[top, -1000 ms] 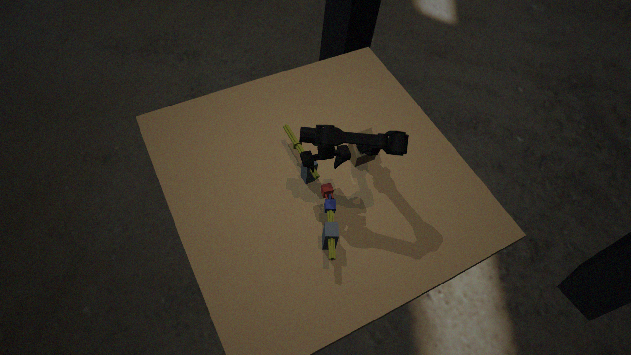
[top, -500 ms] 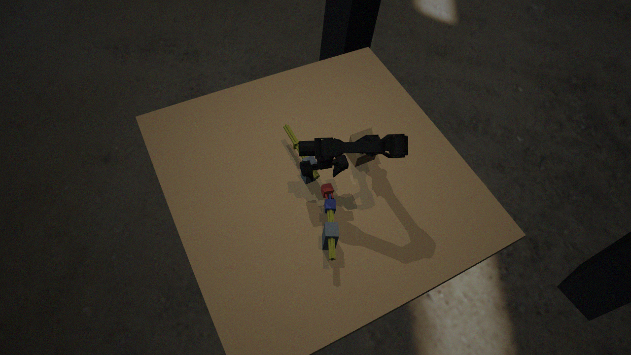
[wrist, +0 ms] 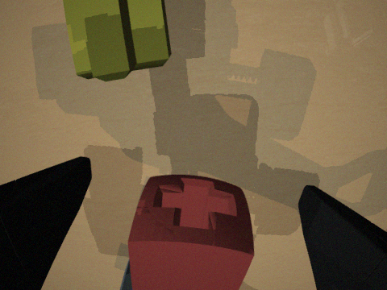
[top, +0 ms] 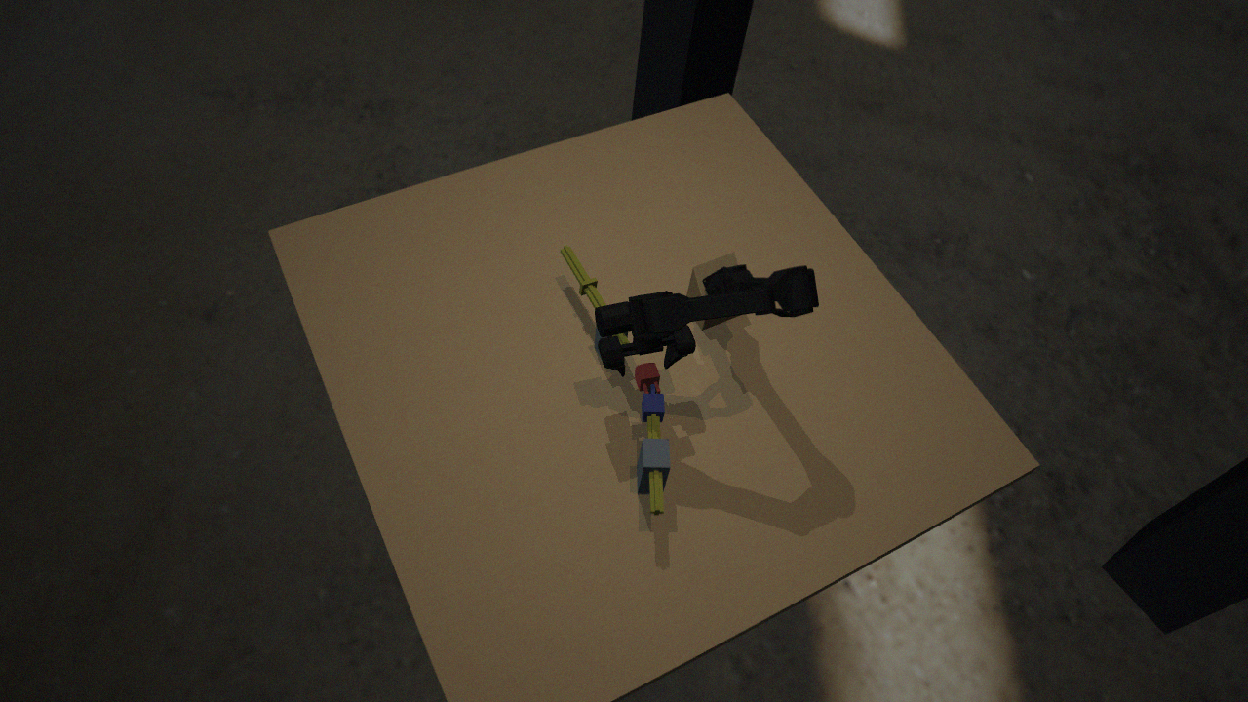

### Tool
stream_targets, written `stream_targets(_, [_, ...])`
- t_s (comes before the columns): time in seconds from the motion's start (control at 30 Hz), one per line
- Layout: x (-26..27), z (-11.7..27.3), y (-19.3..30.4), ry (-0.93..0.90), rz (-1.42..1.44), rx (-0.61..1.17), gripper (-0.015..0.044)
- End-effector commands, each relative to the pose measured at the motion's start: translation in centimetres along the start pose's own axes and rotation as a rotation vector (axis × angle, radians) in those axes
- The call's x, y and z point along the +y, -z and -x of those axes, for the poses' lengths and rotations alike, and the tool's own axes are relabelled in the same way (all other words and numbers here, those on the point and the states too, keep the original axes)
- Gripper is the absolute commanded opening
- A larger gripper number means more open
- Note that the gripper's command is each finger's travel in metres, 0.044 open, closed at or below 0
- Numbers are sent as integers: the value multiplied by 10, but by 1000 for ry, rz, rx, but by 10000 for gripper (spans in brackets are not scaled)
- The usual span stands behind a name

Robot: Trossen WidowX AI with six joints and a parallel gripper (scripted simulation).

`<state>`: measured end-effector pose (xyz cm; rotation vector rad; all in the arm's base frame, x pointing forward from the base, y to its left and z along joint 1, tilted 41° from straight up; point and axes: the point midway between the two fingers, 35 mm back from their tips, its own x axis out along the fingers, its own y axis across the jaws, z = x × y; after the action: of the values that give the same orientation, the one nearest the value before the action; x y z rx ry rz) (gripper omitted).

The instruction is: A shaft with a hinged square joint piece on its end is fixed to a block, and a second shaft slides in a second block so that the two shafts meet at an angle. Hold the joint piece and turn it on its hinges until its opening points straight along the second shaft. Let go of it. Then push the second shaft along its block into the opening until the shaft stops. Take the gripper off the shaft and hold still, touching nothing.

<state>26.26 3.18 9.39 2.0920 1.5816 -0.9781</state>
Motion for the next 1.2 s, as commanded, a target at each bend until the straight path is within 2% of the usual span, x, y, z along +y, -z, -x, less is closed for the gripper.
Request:
stream_targets(0.0, [0,0,11,-6,6,6,440])
stream_targets(0.73, [0,-30,11,-6,6,7,440])
stream_targets(1.07, [0,-30,11,-6,6,7,182])
stream_targets(1.17, [0,-30,11,-6,6,7,182])
